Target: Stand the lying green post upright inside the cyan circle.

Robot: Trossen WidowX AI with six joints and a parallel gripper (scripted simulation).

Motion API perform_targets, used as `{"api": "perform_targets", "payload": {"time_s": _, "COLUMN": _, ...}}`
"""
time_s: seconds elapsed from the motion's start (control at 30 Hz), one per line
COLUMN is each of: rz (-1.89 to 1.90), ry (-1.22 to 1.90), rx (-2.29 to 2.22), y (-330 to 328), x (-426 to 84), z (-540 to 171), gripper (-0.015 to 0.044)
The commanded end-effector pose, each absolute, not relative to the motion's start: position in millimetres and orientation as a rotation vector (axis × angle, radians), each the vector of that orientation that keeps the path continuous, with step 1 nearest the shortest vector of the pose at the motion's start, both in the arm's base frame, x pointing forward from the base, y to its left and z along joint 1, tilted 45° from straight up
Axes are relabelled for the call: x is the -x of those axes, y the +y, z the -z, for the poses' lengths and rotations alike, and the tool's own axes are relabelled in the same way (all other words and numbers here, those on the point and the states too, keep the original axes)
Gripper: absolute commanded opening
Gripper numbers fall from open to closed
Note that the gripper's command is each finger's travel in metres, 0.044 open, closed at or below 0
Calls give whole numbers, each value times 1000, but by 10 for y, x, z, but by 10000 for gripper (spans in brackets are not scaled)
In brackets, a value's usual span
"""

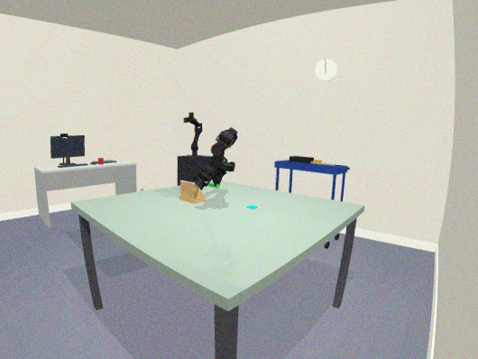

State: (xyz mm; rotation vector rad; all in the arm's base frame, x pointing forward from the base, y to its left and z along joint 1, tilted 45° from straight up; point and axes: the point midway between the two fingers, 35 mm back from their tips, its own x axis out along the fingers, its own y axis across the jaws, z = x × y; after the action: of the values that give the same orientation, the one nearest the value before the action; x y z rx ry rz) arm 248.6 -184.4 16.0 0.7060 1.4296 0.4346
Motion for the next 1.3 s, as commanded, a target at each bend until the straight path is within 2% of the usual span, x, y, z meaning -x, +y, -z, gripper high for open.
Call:
{"api": "perform_targets", "payload": {"time_s": 0.0, "rz": -426, "ry": 1430, "rx": -711, "y": -1815, "x": -2549, "z": -216, "gripper": 23}}
{"api": "perform_targets", "payload": {"time_s": 1.27, "rz": -341, "ry": 1456, "rx": -805, "y": -1476, "x": -2921, "z": -692, "gripper": 23}}
